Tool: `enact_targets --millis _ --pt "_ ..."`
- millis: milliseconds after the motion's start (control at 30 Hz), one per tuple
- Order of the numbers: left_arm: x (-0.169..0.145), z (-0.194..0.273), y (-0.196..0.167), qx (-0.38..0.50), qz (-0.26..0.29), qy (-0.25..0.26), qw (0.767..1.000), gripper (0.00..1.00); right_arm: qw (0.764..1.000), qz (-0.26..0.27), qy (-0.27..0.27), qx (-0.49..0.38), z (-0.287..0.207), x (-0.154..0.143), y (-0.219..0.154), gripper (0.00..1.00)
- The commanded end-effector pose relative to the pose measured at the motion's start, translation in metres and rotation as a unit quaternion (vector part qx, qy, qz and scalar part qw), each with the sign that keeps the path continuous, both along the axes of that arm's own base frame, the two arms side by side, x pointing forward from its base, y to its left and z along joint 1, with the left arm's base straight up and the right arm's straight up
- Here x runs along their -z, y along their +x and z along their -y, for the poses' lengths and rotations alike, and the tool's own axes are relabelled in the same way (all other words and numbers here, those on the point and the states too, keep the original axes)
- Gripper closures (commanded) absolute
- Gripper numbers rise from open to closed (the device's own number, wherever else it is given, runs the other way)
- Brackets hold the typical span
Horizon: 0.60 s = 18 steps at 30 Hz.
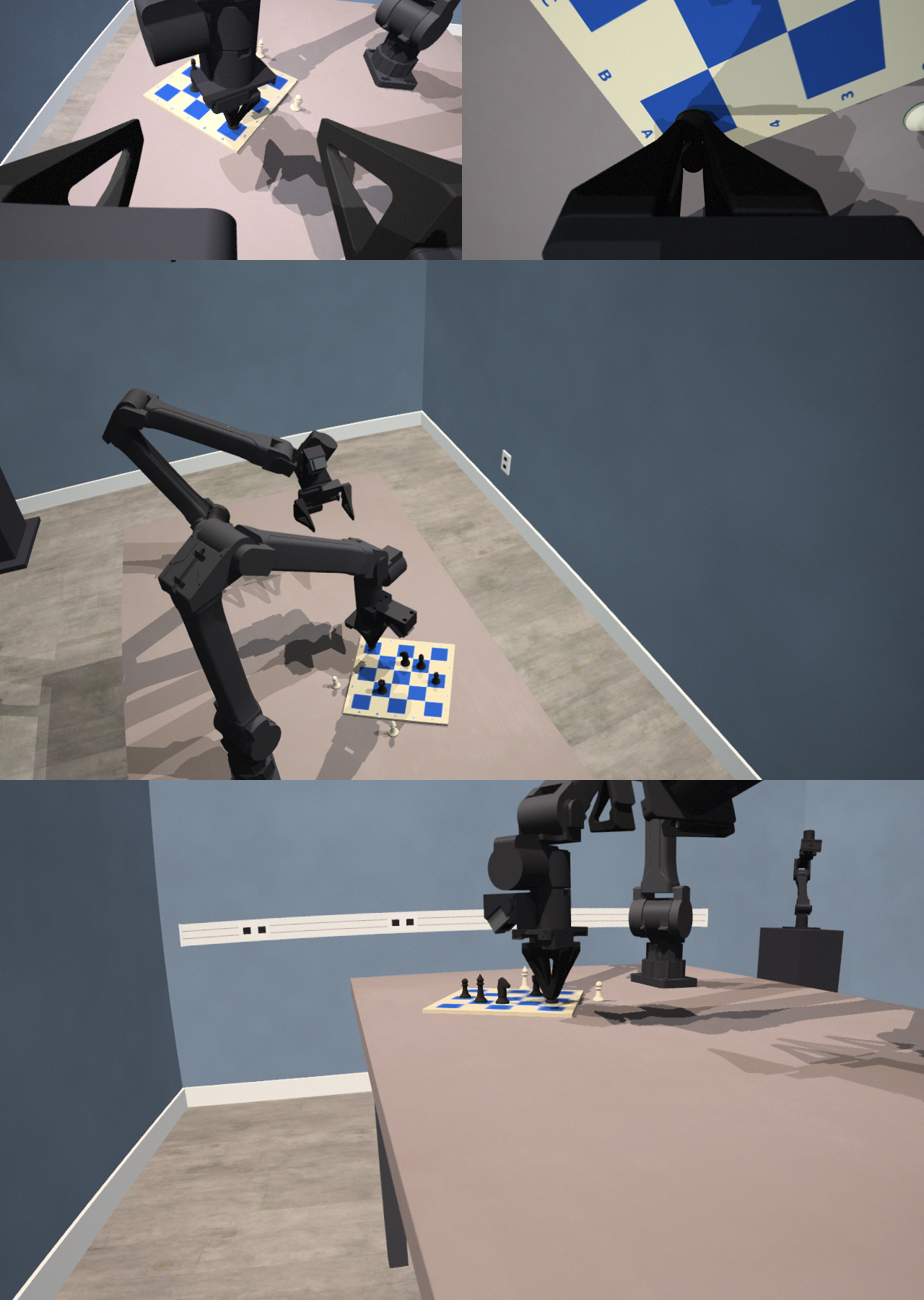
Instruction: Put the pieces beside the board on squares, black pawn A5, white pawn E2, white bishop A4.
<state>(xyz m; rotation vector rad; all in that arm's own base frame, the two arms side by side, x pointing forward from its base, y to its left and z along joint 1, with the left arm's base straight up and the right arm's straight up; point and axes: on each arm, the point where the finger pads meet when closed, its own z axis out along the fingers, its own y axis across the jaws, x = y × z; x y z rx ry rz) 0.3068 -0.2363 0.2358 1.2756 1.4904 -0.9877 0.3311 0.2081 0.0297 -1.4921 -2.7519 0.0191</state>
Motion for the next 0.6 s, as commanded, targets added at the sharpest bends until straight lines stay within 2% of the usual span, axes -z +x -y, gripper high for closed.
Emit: enact_targets --millis 0,167,233,367,567 --pt "-0.016 0.003 0.003 0.005 0.02 -0.004 1.0 0.0 1.0 0.022 0.012 0.007 -0.006 -0.009 0.018 0.97" --pt "-0.016 0.003 0.003 0.005 0.02 -0.004 1.0 0.0 1.0 0.012 0.006 0.007 0.001 0.008 0.007 0.97" --pt "-0.016 0.003 0.003 0.005 0.02 -0.004 1.0 0.0 1.0 0.015 0.008 0.007 -0.002 0.002 0.007 0.97" --pt "-0.016 0.003 0.003 0.005 0.02 -0.004 1.0 0.0 0.999 0.031 0.018 0.007 -0.004 -0.013 0.009 0.53" --pt "-0.016 0.003 0.003 0.005 0.02 -0.004 1.0 0.0 0.998 0.049 0.028 0.005 -0.002 -0.035 0.014 0.53"
